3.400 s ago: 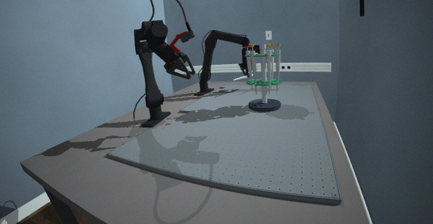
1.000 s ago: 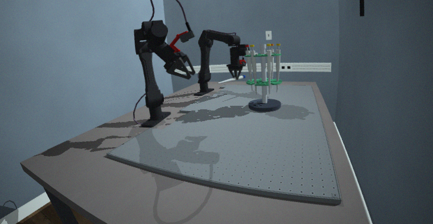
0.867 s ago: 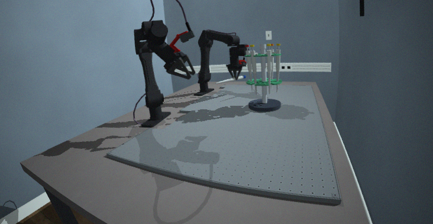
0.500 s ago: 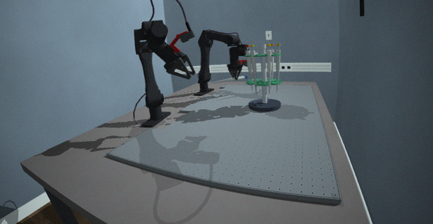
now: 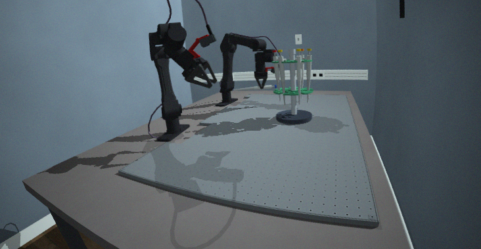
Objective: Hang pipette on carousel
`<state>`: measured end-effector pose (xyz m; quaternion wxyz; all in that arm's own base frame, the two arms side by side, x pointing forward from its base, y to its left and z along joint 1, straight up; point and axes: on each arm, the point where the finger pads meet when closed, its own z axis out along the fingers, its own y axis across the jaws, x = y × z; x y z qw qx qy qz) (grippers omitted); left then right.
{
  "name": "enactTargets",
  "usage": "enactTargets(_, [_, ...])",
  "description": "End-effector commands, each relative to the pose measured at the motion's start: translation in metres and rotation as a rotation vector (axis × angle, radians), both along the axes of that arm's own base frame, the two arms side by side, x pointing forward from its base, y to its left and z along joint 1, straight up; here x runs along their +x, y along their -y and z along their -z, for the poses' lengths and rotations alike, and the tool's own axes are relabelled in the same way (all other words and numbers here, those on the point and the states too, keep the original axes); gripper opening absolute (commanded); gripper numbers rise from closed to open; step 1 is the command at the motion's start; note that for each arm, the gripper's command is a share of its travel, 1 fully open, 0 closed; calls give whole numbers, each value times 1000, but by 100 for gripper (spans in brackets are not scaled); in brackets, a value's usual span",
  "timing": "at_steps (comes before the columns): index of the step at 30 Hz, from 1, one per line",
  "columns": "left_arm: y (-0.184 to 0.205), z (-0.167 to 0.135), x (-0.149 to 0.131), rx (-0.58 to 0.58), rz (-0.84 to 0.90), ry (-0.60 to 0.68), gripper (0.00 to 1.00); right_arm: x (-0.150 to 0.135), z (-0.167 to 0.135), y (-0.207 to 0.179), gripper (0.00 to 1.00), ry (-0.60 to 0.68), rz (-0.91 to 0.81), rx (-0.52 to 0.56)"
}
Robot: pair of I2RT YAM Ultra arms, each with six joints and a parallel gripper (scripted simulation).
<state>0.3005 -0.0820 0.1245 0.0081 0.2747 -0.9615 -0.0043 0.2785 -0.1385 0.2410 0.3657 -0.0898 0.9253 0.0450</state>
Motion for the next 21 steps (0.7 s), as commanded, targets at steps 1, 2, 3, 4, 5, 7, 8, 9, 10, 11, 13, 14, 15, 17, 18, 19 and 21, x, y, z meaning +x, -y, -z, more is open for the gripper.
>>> enactTargets(1, [-1, -22, 5, -10, 100, 55, 12, 5, -12, 4, 100, 42, -5, -18])
enactTargets(2, [-1, -22, 5, -9, 136, 55, 12, 5, -12, 4, 100, 42, -5, -18])
enactTargets(3, [-1, -22, 5, -9, 173, 55, 12, 5, -12, 4, 100, 42, -5, -18])
enactTargets(4, [-1, -22, 5, -9, 210, 55, 12, 5, -12, 4, 100, 42, -5, -18])
enactTargets(5, [-1, -22, 4, -8, 247, 55, 12, 5, -12, 4, 100, 42, -5, -18])
enactTargets(7, [-1, -22, 4, -8, 320, 55, 12, 5, -12, 4, 100, 42, -5, -18])
enactTargets(8, [-1, -22, 4, -8, 343, 55, 12, 5, -12, 4, 100, 42, -5, -18])
enactTargets(9, [-1, -22, 4, -8, 343, 54, 12, 5, -12, 4, 100, 42, -5, -18])
enactTargets(10, [-1, -22, 4, -8, 343, 54, 12, 5, -12, 4, 100, 42, -5, -18])
enactTargets(11, [-1, -22, 4, -8, 343, 54, 12, 5, -12, 4, 100, 42, -5, -18])
enactTargets(13, [-1, -22, 4, -7, 417, 54, 12, 5, -12, 4, 100, 42, -5, -18])
enactTargets(14, [-1, -22, 4, -7, 453, 54, 12, 5, -12, 4, 100, 42, -5, -18])
enactTargets(15, [-1, -22, 4, -7, 490, 54, 12, 5, -12, 4, 100, 42, -5, -18])
enactTargets(17, [-1, -22, 4, -6, 527, 54, 12, 5, -12, 4, 100, 42, -5, -18])
enactTargets(18, [-1, -22, 4, -6, 527, 54, 12, 5, -12, 4, 100, 42, -5, -18])
enactTargets(19, [-1, -22, 4, -7, 563, 54, 12, 5, -12, 4, 100, 42, -5, -18])
enactTargets(21, [-1, -22, 4, -6, 637, 54, 12, 5, -12, 4, 100, 42, -5, -18])
